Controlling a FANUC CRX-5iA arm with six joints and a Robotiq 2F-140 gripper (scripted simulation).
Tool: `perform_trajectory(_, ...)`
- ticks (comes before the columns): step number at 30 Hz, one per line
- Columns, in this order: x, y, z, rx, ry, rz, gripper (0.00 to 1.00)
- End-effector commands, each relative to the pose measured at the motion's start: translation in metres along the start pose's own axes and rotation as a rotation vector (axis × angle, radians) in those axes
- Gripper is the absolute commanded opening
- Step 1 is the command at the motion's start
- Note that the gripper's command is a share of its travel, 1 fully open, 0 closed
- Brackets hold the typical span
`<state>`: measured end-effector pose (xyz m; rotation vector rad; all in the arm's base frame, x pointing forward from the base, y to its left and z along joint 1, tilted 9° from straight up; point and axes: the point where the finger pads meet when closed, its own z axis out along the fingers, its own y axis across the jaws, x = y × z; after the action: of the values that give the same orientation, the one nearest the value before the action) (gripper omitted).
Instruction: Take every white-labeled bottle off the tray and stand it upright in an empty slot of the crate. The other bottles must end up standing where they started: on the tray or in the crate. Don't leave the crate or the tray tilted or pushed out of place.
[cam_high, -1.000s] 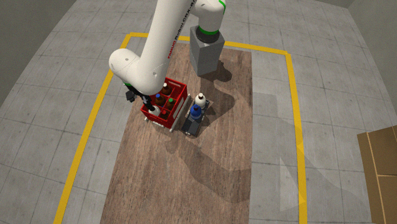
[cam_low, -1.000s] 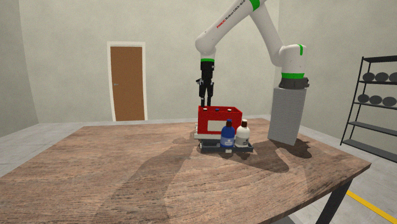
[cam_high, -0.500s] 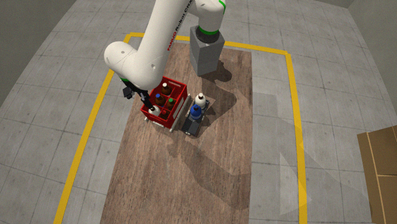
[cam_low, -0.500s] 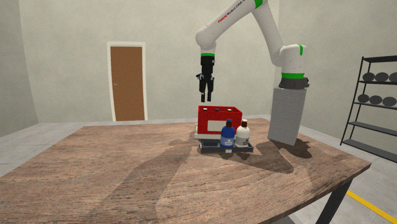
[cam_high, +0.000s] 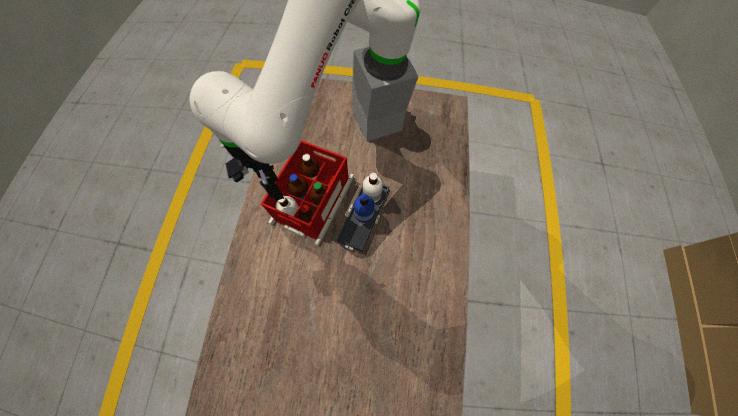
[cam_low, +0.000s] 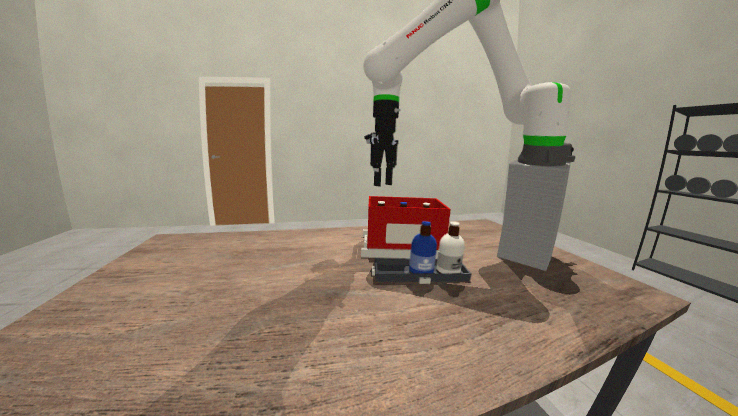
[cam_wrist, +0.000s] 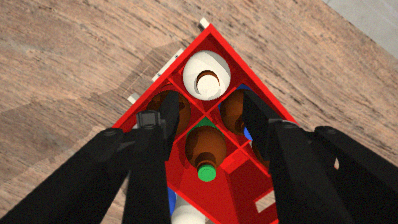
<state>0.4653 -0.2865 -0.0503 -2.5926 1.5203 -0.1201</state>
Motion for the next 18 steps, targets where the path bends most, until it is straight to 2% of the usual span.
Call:
perform_trajectory(1,0.0007,-0.0003,-0.0009,0.001,0.002,0.000,0.44)
perform_trajectory(2,0.0007,-0.0003,-0.0009,0.001,0.002,0.000,0.44)
perform_trajectory(3,0.0007,-0.0003,-0.0009,0.001,0.002,0.000,0.10)
perform_trajectory(18,0.0007,-0.0003,-0.0009,0.001,0.002,0.000,0.10)
